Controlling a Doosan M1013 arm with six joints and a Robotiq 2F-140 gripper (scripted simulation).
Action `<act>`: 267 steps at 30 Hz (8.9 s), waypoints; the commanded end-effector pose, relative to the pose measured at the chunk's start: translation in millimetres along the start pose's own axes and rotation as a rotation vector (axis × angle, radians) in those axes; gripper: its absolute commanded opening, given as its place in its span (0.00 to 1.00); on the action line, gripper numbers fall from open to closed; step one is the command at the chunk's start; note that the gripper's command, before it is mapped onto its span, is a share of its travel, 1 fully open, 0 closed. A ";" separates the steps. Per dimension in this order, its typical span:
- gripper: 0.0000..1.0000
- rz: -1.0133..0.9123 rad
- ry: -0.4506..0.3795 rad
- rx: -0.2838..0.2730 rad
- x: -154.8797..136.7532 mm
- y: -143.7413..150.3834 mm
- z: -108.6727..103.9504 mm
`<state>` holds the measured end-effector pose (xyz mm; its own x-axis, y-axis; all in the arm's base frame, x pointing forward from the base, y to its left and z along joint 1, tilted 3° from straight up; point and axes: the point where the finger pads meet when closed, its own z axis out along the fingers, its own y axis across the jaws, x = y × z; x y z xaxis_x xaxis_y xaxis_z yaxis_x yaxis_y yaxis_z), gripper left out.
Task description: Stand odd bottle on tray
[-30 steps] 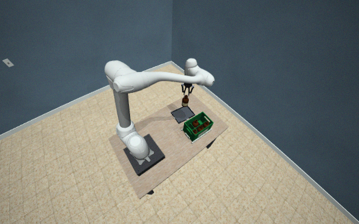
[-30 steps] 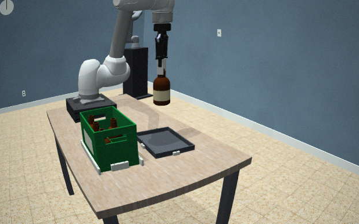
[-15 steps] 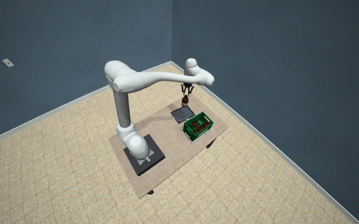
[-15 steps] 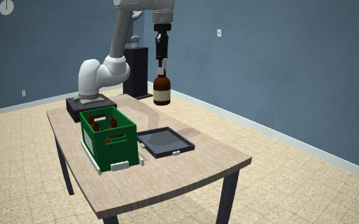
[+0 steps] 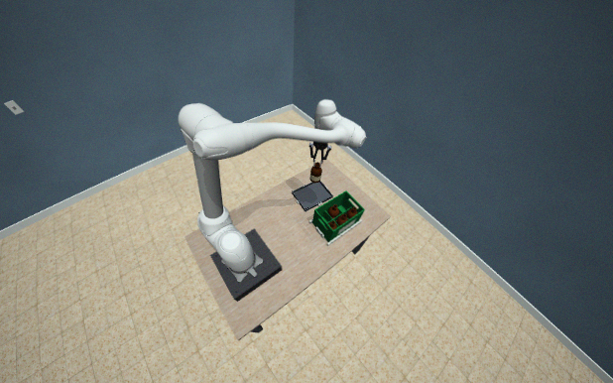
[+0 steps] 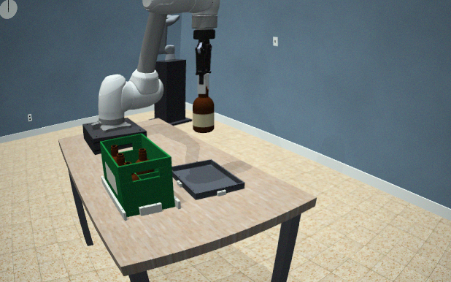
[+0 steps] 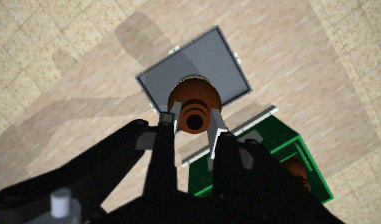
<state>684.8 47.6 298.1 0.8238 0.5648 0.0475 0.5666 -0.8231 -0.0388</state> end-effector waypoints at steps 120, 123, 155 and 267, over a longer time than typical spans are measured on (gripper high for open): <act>0.00 0.004 -0.003 -0.004 -2.1 -3.8 28.5; 0.00 0.004 -0.003 -0.004 -2.2 -3.8 34.8; 0.00 0.004 -0.003 -0.004 -2.4 -3.5 115.3; 0.00 0.004 -0.003 -0.004 -2.4 -3.8 169.6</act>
<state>685.9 57.3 132.5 0.8250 0.5632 0.0460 0.5647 -0.8247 -0.0316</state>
